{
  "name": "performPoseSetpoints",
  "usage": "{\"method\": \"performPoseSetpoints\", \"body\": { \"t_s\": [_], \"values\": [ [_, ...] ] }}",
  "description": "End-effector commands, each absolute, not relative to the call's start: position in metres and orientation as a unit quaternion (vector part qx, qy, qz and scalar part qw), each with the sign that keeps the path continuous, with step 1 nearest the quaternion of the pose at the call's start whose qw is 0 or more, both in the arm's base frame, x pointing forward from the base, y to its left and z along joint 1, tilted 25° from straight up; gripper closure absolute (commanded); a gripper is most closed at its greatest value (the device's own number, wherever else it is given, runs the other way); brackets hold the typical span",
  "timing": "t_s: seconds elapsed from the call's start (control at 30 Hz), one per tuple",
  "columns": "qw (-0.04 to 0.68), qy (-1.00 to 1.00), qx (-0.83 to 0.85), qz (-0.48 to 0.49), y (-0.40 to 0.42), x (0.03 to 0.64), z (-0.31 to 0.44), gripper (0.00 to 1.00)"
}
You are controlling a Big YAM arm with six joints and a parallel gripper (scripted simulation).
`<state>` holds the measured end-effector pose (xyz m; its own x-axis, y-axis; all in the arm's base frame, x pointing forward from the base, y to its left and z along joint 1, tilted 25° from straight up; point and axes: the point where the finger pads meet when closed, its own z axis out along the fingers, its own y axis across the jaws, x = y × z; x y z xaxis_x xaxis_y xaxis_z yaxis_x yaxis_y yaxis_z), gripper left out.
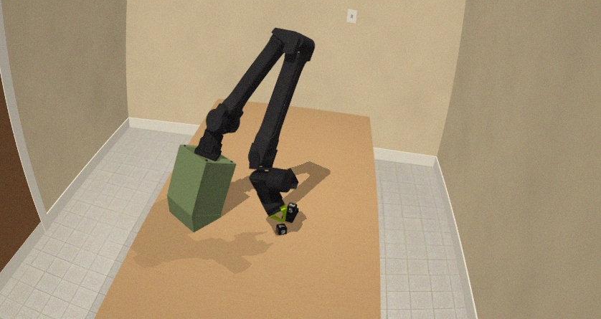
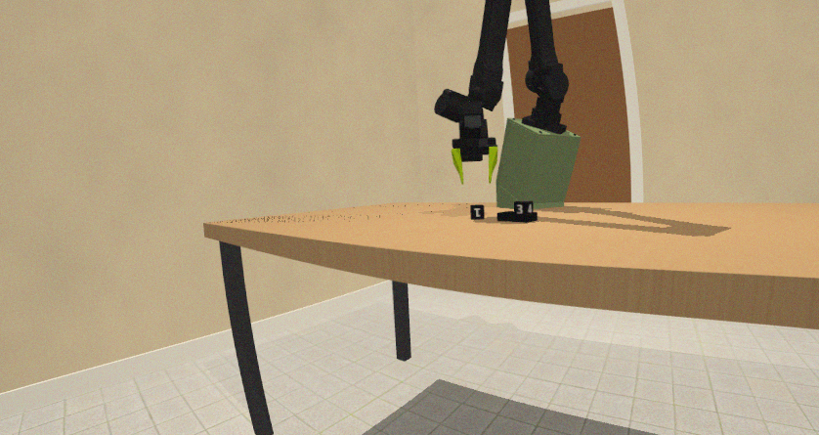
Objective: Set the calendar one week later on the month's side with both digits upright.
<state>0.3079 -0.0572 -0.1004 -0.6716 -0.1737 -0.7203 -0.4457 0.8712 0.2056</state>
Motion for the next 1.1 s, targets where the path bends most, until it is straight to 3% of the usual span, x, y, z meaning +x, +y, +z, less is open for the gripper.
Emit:
{"method": "performPoseSetpoints", "body": {
  "t_s": [0.0,0.17,0.47,0.7,0.83,0.87,1.07],
  "values": [
    [0.353,0.897,-0.203,0.170,-0.059,0.325,-0.087,0.37],
    [0.301,0.916,-0.216,0.157,-0.059,0.326,-0.083,0.37],
    [0.280,0.923,-0.215,0.155,-0.059,0.327,-0.083,0.37],
    [0.189,0.947,-0.223,0.133,-0.058,0.331,-0.080,0.37],
    [0.174,0.950,-0.227,0.129,-0.058,0.331,-0.079,0.37],
    [0.175,0.951,-0.221,0.127,-0.062,0.330,-0.079,0.00],
    [0.173,0.952,-0.218,0.130,-0.062,0.325,-0.083,0.00]
  ]
}}
